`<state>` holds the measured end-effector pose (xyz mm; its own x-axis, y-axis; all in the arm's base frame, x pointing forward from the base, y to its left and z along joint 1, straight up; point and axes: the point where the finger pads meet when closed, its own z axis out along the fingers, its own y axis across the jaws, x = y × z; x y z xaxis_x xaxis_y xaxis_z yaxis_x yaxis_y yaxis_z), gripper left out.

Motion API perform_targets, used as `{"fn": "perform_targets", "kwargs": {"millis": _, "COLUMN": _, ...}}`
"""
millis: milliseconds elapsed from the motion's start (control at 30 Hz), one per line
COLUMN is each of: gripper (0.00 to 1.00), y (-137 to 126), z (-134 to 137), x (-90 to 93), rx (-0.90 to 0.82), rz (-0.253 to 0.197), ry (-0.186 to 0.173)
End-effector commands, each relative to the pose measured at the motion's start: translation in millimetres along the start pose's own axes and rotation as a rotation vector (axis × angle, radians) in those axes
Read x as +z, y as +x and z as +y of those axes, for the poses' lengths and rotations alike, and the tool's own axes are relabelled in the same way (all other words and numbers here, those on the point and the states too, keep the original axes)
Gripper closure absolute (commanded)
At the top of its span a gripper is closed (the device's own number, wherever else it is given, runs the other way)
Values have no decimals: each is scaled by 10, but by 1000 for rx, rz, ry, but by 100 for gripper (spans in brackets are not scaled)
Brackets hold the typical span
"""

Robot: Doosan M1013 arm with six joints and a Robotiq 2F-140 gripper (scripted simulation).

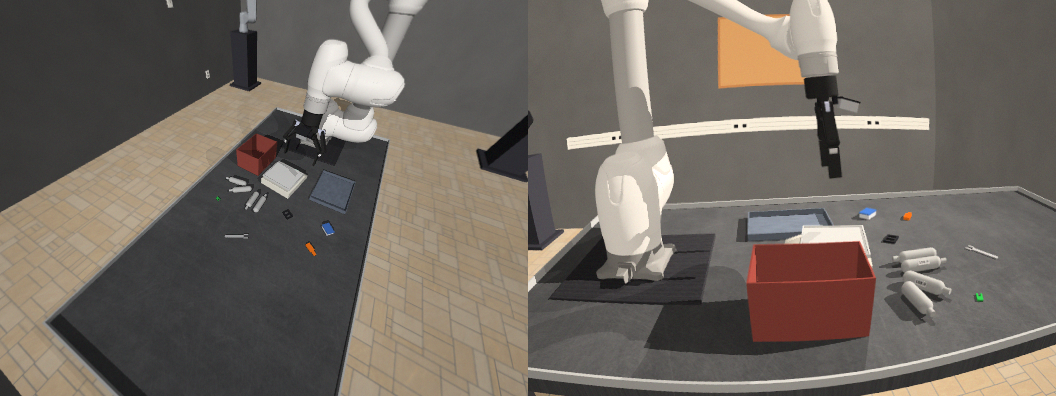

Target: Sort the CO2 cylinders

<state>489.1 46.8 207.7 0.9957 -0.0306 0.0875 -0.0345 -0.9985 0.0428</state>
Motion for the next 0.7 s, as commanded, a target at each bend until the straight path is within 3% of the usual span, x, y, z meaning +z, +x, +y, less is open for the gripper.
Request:
{"fn": "perform_targets", "kwargs": {"millis": 0, "gripper": 0, "y": 9, "z": 565, "x": 109, "rx": 91, "rz": -78, "ry": 29}}
{"fn": "perform_targets", "kwargs": {"millis": 267, "gripper": 0, "y": -6, "z": 659, "x": 124, "rx": 110, "rz": -92, "ry": 36}}
{"fn": "perform_targets", "kwargs": {"millis": 300, "gripper": 68, "y": -3, "z": 662, "x": 124, "rx": 112, "rz": -92, "ry": 35}}
{"fn": "perform_targets", "kwargs": {"millis": 433, "gripper": 68, "y": 231, "z": 891, "x": 128, "rx": 283, "rz": -95, "ry": 28}}
{"fn": "perform_targets", "kwargs": {"millis": 533, "gripper": 68, "y": 618, "z": 1354, "x": 157, "rx": 511, "rz": -97, "ry": 18}}
{"fn": "perform_targets", "kwargs": {"millis": 667, "gripper": 68, "y": 901, "z": 1864, "x": 214, "rx": 754, "rz": -96, "ry": 11}}
